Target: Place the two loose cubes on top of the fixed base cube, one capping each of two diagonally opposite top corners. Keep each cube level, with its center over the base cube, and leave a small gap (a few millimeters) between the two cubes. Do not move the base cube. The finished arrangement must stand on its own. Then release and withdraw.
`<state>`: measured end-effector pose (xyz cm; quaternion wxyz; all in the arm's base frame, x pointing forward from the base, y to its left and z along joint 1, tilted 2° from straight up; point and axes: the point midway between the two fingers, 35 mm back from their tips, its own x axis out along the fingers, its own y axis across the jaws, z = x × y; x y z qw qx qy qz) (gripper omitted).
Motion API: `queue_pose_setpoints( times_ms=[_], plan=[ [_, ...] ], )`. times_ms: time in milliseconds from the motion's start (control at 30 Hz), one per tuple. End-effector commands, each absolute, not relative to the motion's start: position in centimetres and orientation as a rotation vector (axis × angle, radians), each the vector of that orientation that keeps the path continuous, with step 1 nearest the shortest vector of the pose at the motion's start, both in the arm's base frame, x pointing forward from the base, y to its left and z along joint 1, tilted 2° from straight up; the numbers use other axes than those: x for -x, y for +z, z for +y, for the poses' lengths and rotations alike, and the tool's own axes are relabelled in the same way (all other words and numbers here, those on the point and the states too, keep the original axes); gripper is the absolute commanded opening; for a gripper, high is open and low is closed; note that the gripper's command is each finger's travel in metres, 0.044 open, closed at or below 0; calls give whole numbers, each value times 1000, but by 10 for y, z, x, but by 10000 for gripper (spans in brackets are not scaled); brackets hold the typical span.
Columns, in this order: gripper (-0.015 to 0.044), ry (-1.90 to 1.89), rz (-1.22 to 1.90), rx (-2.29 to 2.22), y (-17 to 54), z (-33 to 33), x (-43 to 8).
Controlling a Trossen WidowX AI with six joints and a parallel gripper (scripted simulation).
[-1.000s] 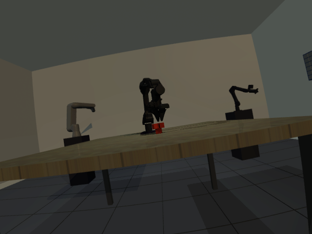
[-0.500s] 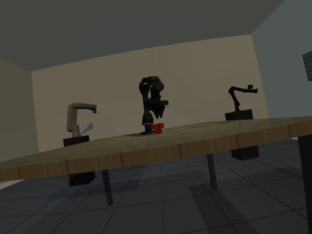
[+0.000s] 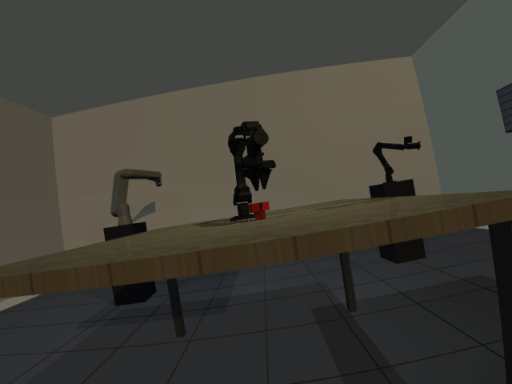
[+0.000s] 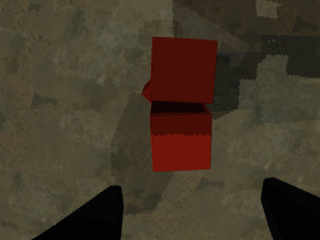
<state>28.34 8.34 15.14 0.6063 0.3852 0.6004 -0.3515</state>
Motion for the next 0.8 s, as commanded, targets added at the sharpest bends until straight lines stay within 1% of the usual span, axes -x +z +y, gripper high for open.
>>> queue_pose_setpoints(
  times_ms=[0, 33, 67, 300, 567, 767],
  plan=[
    [362, -810, 1385, -892, 157, 83, -284],
    [389, -810, 1385, -892, 158, 83, -284],
    [400, -810, 1385, -892, 159, 83, -284],
    [400, -812, 1387, -892, 160, 85, -283],
    [400, -809, 1394, -897, 164, 175, -253],
    [400, -808, 1394, -898, 165, 182, -249]
  ],
)
